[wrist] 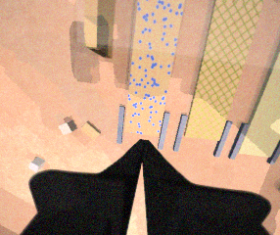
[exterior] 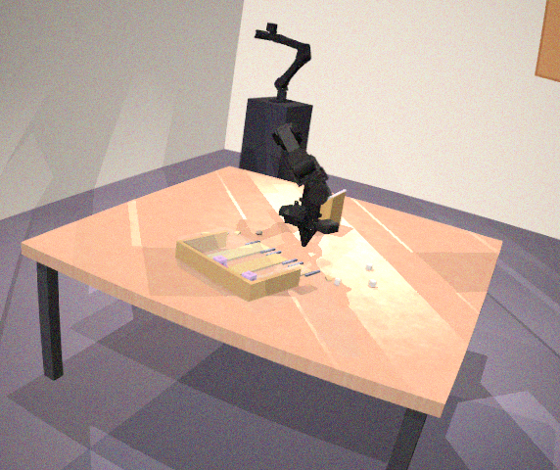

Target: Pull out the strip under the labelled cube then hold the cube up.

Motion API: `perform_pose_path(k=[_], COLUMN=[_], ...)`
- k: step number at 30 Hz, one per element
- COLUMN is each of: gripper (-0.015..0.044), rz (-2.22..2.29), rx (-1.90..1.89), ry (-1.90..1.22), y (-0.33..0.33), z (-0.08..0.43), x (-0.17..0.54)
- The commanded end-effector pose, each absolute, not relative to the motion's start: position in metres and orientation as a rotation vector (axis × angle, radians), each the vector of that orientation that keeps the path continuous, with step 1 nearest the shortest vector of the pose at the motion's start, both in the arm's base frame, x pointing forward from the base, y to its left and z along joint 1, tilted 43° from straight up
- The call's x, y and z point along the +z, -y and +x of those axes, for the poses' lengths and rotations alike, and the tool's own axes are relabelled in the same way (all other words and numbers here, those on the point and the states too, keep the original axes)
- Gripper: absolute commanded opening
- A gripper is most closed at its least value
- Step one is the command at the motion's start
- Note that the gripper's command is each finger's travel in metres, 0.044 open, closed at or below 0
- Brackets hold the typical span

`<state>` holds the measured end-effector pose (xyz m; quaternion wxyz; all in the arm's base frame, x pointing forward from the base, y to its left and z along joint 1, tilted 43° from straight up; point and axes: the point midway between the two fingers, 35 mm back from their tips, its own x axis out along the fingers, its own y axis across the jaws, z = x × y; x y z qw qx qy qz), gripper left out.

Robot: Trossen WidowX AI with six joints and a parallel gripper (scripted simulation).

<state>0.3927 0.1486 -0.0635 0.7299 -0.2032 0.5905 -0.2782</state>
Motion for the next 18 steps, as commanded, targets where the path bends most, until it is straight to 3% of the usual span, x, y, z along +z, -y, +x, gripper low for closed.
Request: perform_pose_path(k=[1,18], gripper=[0.0000,0.0000], rz=[-0.428,-0.428], rx=[-0.652,-0.652], ry=[-1.324,-1.324], y=[-0.149,-0.134], z=[0.393,0.399], x=[-0.067,-0.085])
